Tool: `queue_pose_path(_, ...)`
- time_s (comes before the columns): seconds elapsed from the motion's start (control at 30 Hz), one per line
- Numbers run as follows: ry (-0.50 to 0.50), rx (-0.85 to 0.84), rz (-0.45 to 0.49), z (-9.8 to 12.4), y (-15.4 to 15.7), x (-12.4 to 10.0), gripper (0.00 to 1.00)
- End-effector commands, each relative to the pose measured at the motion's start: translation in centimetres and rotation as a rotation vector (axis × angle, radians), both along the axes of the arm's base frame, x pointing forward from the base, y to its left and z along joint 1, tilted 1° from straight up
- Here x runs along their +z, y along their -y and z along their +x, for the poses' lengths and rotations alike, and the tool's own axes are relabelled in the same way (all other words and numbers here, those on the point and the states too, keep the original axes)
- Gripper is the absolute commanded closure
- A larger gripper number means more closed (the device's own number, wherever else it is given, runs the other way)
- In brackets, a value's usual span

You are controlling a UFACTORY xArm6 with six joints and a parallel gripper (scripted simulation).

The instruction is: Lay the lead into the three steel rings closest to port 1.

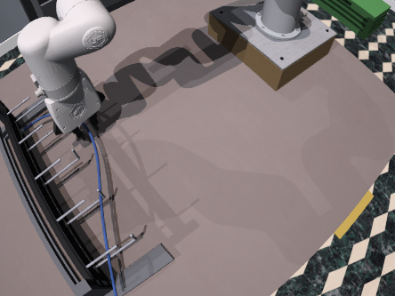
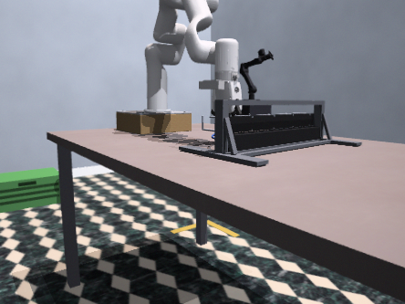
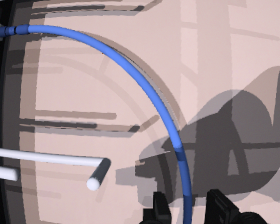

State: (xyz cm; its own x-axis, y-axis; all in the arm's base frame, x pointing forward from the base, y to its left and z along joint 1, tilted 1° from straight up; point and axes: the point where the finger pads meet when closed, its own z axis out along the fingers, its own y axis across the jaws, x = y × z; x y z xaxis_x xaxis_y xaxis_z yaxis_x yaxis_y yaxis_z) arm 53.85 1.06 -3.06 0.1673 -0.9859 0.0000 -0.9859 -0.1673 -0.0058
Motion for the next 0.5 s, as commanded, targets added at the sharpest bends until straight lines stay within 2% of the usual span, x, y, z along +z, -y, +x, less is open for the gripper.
queue_pose_path(0.0,0.005,0.000,0.000,0.19,0.00,0.07,0.67)
queue_pose_path(0.47,0.005,0.000,0.000,0.20,0.00,-0.22,0.67)
